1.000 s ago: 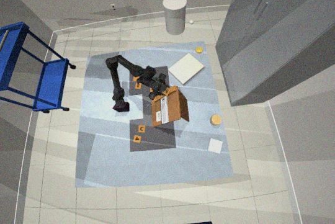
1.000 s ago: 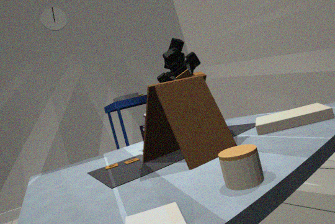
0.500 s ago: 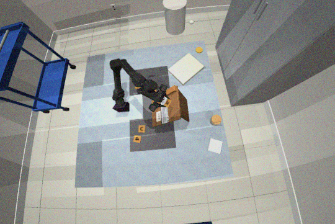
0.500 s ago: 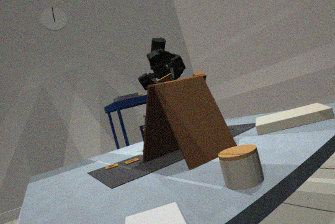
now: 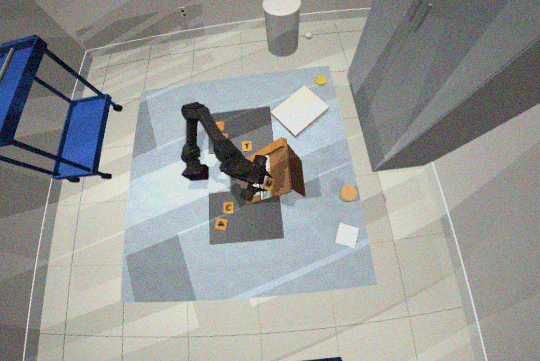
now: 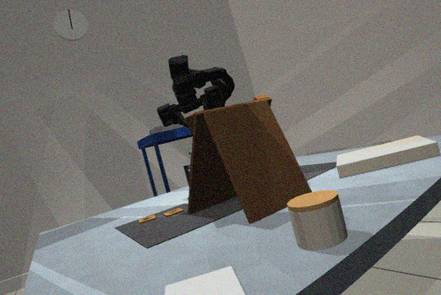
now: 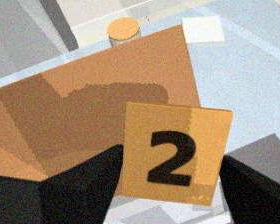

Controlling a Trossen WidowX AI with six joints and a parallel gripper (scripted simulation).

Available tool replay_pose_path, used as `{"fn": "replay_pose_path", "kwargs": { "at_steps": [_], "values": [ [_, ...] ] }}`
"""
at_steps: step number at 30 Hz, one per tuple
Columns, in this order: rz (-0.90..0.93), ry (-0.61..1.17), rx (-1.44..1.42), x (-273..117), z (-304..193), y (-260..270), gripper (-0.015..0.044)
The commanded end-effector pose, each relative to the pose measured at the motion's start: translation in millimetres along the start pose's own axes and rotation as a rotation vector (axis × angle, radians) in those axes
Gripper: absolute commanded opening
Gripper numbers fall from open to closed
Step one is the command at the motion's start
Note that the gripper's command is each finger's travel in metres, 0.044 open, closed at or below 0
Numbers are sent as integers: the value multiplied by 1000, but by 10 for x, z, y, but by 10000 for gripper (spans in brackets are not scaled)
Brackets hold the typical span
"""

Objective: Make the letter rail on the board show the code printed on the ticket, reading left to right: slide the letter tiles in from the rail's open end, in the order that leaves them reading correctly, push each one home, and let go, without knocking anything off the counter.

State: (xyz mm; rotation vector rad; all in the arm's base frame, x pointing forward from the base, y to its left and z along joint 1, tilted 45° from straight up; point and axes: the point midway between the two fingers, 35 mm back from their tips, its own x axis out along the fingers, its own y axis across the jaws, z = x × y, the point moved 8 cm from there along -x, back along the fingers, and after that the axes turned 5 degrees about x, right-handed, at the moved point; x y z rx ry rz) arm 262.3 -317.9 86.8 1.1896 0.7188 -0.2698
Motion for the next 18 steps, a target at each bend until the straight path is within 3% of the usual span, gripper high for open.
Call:
{"fn": "replay_pose_path", "kwargs": {
  "at_steps": [1,18],
  "values": [
    [24,21,-55,60,28,-240,0],
    [141,30,-261,230,13,-1199,0]
  ]
}}
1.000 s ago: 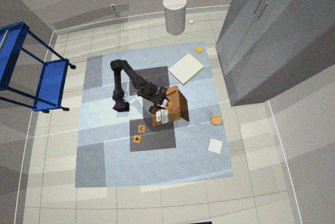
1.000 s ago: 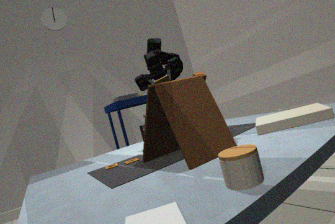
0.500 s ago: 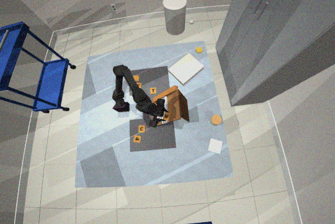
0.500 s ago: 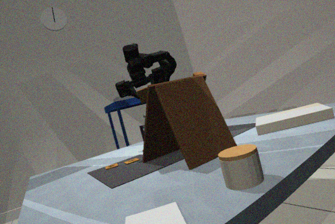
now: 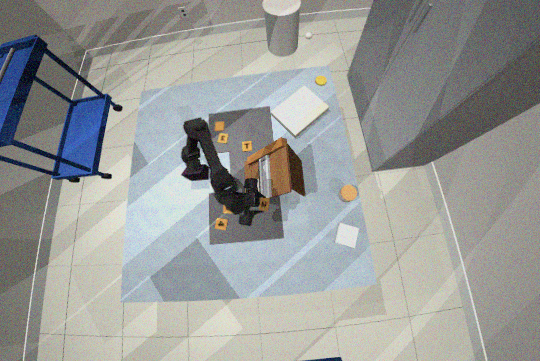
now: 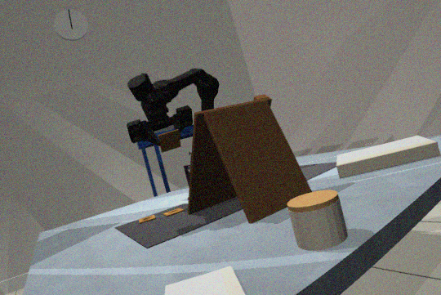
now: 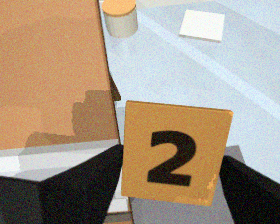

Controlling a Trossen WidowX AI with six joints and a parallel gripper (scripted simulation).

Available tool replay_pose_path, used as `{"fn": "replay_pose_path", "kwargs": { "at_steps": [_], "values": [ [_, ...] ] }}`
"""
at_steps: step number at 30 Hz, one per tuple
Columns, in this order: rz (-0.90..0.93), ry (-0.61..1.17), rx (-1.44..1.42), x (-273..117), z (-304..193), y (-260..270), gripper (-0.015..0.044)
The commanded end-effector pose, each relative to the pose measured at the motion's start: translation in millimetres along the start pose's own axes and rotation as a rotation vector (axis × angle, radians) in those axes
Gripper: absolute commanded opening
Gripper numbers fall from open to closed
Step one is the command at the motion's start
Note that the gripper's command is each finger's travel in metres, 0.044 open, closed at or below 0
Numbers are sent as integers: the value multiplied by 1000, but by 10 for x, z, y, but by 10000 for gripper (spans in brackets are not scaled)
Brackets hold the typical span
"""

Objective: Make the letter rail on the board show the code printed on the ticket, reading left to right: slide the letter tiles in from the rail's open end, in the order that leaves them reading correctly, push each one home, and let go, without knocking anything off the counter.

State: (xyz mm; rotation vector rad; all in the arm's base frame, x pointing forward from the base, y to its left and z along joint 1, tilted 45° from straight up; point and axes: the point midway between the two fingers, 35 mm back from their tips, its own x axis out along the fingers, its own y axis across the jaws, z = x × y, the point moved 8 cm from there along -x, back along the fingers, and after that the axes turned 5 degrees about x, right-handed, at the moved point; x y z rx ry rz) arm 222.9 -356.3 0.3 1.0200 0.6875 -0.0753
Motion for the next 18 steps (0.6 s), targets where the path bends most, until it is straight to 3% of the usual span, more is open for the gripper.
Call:
{"fn": "replay_pose_path", "kwargs": {
  "at_steps": [1,11,18],
  "values": [
    [35,-5,-51,25,-95,-239,0],
    [103,-49,-168,56,-350,-757,0],
    [107,-53,-177,96,-364,-786,0]
  ]
}}
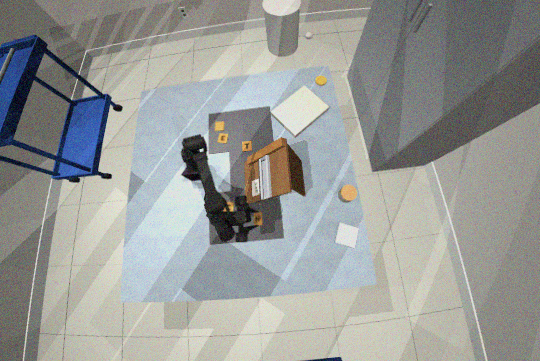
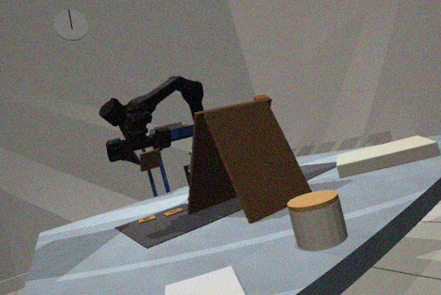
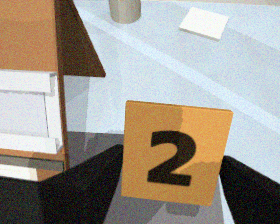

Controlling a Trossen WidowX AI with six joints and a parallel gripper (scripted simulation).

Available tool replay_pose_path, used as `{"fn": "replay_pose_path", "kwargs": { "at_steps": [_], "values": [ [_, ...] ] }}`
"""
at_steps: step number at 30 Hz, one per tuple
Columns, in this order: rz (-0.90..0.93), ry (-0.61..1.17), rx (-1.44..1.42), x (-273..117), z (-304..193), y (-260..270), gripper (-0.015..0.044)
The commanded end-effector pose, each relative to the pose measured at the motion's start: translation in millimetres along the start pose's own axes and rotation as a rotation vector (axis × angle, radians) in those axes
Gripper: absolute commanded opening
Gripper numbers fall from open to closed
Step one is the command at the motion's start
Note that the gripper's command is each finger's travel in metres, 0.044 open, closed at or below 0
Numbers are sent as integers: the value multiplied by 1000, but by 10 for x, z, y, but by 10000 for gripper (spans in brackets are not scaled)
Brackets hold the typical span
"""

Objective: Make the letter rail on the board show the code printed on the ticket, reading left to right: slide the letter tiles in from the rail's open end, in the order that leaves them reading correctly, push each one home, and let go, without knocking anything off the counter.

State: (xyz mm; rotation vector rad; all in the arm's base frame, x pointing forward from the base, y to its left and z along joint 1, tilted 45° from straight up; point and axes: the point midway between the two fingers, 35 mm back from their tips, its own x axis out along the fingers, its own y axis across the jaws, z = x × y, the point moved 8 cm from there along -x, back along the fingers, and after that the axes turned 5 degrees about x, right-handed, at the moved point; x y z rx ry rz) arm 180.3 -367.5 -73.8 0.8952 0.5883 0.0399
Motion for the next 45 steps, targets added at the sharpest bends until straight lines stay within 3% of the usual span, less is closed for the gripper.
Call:
{"fn": "replay_pose_path", "kwargs": {
  "at_steps": [1,9,45],
  "values": [
    [8,-3,-18,91,2,-14,0],
    [11,-6,-18,504,4,1,0],
    [12,-6,-18,505,-11,125,0]
  ]
}}
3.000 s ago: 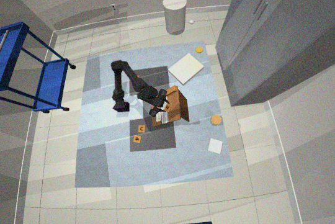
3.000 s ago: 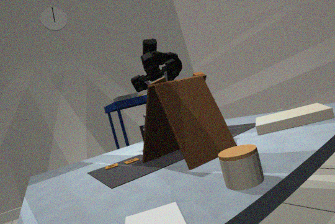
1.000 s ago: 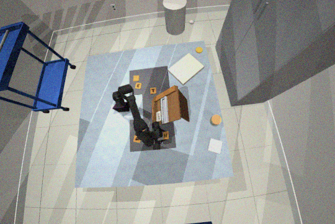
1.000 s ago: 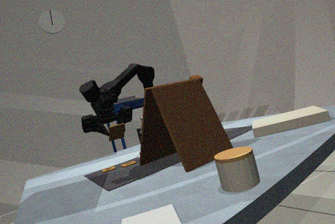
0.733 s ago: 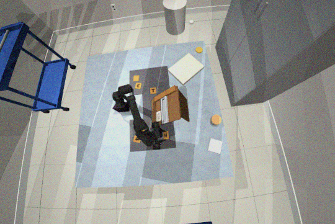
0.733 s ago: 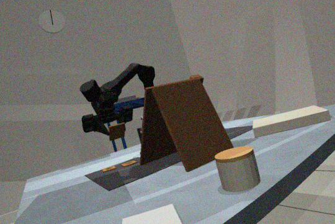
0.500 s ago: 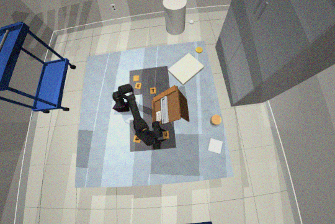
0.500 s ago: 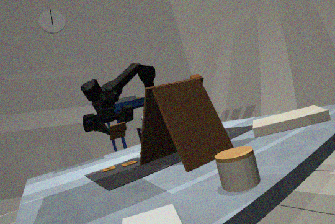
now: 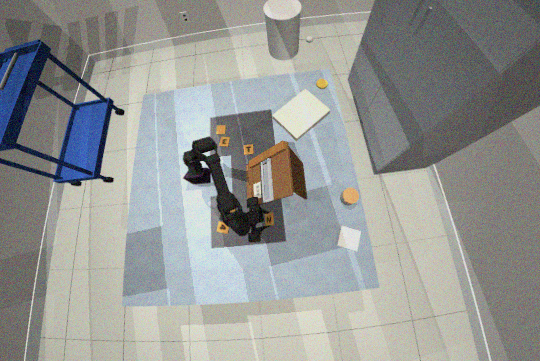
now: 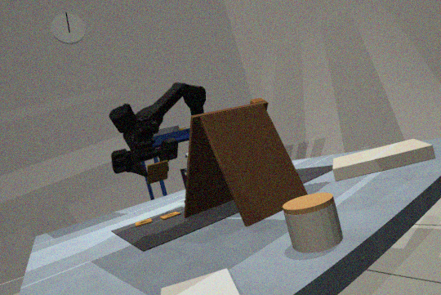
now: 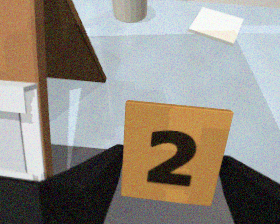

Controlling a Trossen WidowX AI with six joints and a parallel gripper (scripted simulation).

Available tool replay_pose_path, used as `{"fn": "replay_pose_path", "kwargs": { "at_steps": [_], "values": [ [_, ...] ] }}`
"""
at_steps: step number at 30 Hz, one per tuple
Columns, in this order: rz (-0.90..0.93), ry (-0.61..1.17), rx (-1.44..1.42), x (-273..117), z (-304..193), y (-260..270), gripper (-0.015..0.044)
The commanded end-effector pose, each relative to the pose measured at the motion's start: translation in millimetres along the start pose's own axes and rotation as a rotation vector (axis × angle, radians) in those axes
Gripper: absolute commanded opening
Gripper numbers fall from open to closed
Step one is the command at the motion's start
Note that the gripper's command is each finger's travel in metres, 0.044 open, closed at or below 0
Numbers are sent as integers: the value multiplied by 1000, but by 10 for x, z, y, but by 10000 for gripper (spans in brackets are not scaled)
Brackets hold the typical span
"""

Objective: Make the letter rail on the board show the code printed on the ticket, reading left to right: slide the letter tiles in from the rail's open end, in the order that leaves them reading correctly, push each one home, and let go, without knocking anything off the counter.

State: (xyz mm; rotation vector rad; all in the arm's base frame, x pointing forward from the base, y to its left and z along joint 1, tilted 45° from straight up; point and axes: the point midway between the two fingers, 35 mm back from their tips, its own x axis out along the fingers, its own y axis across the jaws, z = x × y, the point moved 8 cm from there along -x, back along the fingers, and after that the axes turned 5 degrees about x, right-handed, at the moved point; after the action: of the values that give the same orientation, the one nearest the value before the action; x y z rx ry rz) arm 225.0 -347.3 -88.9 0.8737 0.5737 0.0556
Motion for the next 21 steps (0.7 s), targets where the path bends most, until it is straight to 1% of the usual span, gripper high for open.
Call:
{"fn": "replay_pose_path", "kwargs": {
  "at_steps": [1,21],
  "values": [
    [-1,2,8,3,-16,21,0],
    [0,2,9,5,-31,115,0]
  ]
}}
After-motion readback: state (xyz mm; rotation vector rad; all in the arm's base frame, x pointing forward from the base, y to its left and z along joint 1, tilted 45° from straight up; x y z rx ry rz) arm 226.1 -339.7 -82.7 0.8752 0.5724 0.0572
